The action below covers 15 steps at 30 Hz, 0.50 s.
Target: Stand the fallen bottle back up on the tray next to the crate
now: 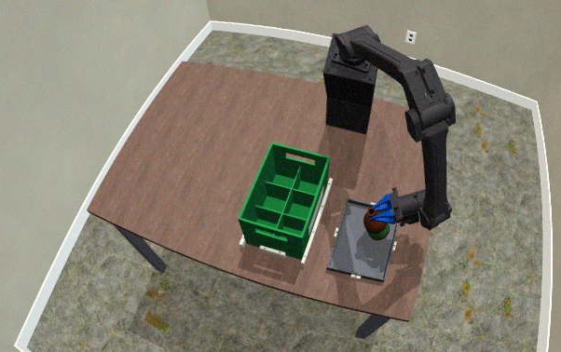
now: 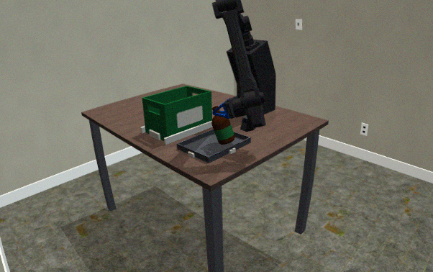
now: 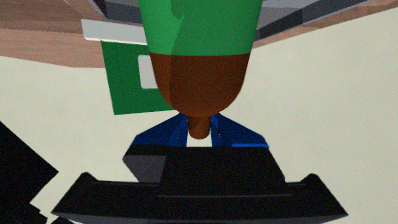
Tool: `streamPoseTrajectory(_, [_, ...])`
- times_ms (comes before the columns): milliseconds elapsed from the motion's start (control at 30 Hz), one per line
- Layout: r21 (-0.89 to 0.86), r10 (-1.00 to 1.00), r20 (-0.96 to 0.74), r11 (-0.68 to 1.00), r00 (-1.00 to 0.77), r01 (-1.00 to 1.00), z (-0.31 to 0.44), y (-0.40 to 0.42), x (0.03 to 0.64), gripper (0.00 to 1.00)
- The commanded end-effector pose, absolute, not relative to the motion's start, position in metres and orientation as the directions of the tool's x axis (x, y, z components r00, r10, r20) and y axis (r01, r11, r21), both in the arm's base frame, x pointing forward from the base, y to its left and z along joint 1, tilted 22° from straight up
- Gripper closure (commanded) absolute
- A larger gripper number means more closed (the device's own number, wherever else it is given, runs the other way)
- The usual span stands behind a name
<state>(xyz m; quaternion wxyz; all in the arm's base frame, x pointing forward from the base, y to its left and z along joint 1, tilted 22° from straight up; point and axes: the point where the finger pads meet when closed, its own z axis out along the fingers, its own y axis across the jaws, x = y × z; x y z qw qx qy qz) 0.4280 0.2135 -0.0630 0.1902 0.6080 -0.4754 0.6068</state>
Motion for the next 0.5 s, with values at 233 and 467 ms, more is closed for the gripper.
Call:
streamPoseTrajectory(233, [-0.338,-0.340,0.922,-0.477,-0.184,-0.811,-0.0705,0.2109,0.4313,1.00])
streamPoseTrajectory(467, [-0.338,-0.341,0.922,-0.476,-0.184,-0.812,-0.0707,0.2108,0.4311,0.00])
